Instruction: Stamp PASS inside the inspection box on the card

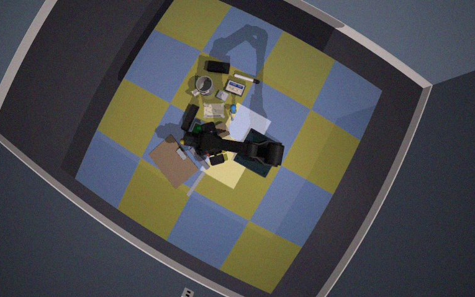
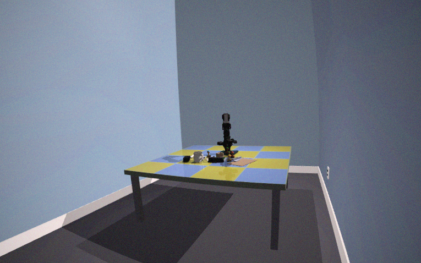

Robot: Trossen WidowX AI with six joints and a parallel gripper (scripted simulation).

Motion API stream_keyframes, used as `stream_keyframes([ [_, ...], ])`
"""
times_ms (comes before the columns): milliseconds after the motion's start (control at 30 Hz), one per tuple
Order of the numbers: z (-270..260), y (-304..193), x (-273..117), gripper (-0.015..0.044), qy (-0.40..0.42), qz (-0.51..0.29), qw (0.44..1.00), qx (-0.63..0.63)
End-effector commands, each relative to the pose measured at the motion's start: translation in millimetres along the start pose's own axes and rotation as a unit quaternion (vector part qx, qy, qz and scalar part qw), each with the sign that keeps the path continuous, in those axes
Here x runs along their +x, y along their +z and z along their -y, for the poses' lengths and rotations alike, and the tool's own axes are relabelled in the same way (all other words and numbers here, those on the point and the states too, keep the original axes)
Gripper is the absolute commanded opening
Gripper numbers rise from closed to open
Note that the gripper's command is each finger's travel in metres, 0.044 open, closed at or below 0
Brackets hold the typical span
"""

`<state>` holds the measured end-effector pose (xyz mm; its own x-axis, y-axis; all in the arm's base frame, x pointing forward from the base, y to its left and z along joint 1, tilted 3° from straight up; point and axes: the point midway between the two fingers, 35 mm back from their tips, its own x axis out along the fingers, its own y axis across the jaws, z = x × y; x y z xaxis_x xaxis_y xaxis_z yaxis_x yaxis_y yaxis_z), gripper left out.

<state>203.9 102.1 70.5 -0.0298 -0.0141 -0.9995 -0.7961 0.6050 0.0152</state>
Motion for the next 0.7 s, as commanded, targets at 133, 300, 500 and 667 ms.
stream_keyframes([
  [133, -0.3, -0.1, -4.2, 0.0, 0.001, 0.0, 1.0, -0.001],
  [300, -0.3, -0.1, -6.7, 0.0, 0.001, 0.0, 1.0, -0.001],
  [500, -0.4, -0.2, -9.6, 0.0, 0.001, 0.0, 1.0, -0.001],
  [667, -0.4, -0.3, -12.0, 0.0, 0.001, 0.0, 1.0, -0.001],
])
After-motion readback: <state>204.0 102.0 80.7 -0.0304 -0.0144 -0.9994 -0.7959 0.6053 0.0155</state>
